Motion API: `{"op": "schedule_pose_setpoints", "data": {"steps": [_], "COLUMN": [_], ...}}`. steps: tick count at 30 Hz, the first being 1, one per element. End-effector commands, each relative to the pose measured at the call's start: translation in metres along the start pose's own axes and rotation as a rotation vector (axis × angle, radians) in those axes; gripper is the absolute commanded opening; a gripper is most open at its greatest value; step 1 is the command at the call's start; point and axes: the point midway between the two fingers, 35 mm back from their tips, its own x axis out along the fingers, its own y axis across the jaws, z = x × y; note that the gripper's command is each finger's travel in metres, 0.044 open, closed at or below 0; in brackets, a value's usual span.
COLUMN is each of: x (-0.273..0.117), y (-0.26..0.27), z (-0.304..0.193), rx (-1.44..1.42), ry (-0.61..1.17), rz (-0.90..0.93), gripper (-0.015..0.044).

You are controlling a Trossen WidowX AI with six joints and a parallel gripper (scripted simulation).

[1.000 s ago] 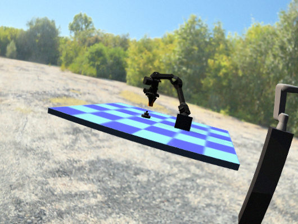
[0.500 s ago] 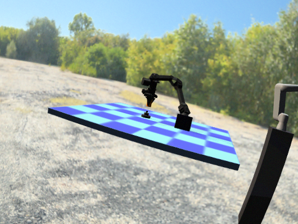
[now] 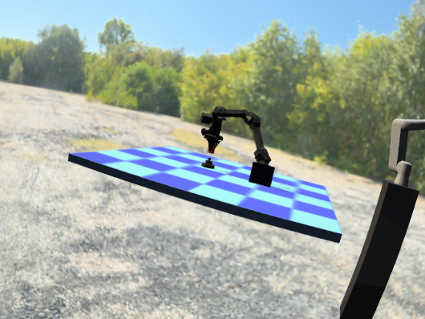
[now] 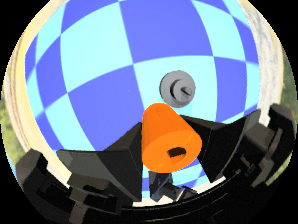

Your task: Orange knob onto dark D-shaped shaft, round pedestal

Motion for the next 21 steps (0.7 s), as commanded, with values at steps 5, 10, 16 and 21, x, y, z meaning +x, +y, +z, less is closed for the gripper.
{"op": "schedule_pose_setpoints", "data": {"steps": [5, 10, 16, 21], "x": [0.002, 0.006, 0.011, 0.013], "y": [-0.025, -0.04, -0.057, -0.061], "z": [0.01, 0.015, 0.018, 0.019], "rx": [0.007, 0.009, 0.011, 0.012], "ry": [-0.015, -0.015, -0.013, -0.013], "rz": [-0.004, -0.011, -0.022, -0.024], "gripper": [0.0, 0.0, 0.0, 0.0]}}
